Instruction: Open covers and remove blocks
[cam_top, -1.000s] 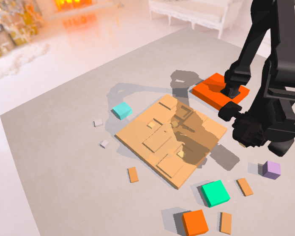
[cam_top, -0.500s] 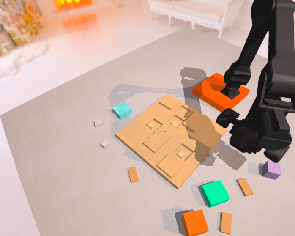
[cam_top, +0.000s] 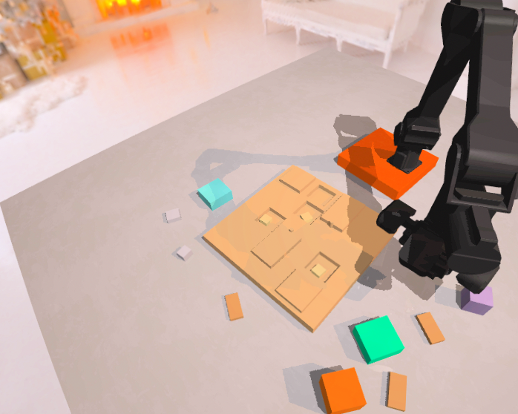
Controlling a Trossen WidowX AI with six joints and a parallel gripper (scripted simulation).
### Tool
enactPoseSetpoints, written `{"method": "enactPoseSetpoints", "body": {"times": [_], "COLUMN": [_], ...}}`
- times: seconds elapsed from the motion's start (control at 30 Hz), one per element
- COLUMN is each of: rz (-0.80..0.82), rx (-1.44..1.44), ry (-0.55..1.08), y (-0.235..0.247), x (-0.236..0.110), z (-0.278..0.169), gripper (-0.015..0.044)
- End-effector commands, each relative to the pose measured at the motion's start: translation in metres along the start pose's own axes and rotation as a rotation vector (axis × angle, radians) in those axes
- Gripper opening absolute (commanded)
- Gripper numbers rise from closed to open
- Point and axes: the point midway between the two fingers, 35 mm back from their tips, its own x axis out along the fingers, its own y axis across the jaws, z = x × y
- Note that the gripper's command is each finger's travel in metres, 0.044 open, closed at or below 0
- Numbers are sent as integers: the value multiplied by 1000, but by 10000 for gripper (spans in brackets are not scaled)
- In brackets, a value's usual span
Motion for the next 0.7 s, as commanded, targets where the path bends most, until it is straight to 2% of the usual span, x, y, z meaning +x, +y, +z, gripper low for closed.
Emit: {"method": "enactPoseSetpoints", "body": {"times": [0.0,0.67], "rz": [-5,-5], "rx": [4,4], "ry": [11,12], "y": [-1,-3], "x": [11,43], "z": [-2,-6], "gripper": [80,80]}}
